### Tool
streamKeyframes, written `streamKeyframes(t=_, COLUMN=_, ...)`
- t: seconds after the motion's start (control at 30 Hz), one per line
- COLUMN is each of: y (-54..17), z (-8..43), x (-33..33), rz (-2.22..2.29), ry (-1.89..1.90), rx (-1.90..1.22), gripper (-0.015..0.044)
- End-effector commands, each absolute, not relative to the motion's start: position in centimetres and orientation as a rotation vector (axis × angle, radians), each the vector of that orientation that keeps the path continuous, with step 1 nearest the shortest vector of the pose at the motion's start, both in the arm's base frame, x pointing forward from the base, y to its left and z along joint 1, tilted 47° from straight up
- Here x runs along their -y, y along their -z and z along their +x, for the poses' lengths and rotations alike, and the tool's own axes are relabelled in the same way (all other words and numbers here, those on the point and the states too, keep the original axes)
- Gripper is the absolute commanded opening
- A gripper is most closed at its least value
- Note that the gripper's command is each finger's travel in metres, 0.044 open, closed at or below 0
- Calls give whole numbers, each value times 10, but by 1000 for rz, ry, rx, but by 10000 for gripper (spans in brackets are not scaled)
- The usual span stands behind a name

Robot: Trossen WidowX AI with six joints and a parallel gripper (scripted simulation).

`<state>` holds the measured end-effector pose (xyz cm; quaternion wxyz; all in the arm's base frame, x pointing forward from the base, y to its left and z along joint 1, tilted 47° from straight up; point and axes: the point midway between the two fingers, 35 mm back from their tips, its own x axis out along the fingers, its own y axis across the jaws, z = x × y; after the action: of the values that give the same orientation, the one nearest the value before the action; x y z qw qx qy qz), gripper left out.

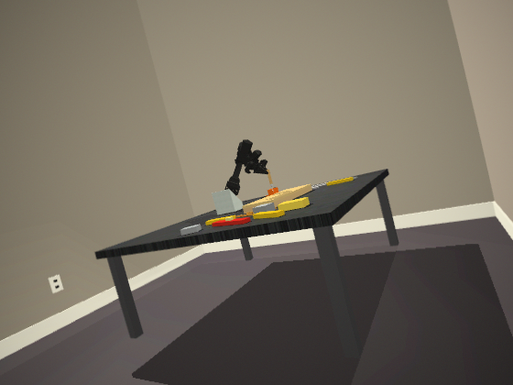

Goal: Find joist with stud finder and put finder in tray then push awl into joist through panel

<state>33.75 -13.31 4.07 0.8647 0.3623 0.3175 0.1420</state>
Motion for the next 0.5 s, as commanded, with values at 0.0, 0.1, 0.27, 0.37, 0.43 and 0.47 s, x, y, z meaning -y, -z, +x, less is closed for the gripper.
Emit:
streamKeyframes(t=0.0, y=-38, z=338, x=132, rz=762, ry=-292, rx=-668, gripper=0)
streamKeyframes(t=0.1, y=-35, z=338, x=129, rz=762, ry=-292, rx=-668, gripper=0)
streamKeyframes(t=0.27, y=-29, z=338, x=123, rz=762, ry=-292, rx=-668, gripper=0)
streamKeyframes(t=0.37, y=-26, z=338, x=119, rz=762, ry=-292, rx=-668, gripper=0)
streamKeyframes(t=0.43, y=-24, z=338, x=117, rz=762, ry=-292, rx=-668, gripper=0)
streamKeyframes(t=0.47, y=-23, z=338, x=116, rz=762, ry=-292, rx=-667, gripper=0)
